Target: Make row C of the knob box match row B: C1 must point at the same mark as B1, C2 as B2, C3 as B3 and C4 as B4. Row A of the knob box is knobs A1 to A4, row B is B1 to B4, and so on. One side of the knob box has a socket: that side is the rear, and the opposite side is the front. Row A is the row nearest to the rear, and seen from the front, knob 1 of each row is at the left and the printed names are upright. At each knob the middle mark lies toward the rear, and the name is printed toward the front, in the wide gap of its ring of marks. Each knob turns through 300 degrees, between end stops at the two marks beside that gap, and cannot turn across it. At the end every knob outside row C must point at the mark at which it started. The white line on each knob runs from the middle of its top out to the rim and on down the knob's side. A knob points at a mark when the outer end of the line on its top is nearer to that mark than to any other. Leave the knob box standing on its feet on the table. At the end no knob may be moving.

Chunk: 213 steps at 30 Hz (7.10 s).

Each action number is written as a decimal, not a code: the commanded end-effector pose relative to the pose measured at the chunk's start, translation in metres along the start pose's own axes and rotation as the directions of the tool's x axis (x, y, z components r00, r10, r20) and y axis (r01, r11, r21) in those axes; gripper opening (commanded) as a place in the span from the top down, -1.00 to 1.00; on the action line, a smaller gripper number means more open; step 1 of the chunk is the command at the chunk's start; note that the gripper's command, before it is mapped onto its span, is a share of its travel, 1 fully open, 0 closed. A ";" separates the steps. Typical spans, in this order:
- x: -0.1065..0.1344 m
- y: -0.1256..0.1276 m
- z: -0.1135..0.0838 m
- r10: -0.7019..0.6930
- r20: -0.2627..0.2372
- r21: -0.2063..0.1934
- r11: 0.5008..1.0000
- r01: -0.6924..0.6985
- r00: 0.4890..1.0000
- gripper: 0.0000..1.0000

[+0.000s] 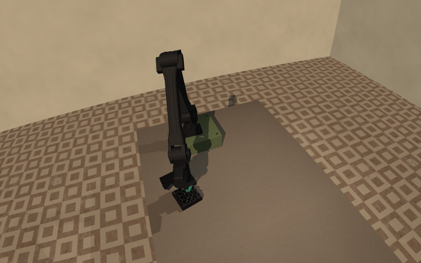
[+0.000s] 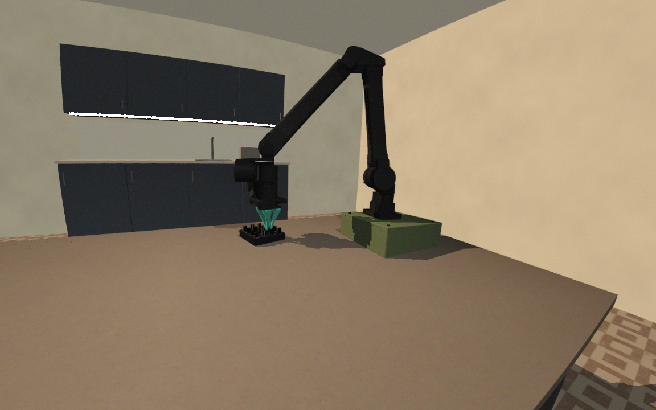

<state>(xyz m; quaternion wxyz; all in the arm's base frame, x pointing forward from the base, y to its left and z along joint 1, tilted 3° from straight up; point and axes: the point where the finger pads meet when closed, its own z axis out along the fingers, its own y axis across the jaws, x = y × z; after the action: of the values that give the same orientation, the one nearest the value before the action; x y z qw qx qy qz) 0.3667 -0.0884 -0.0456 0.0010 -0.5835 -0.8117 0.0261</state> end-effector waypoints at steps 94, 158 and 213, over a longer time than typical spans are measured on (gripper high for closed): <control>-0.007 0.016 -0.005 -0.888 0.041 -0.002 0.458 0.889 0.458 0.83; -0.003 0.018 -0.005 -0.993 0.041 0.014 -0.106 0.994 -0.106 0.83; -0.001 0.013 -0.050 -0.996 0.034 0.006 -0.086 0.996 -0.086 0.62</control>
<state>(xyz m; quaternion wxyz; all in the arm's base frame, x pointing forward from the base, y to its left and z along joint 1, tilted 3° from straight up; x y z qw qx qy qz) 0.3700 -0.0866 -0.0089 0.0137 0.2027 -0.9790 0.0134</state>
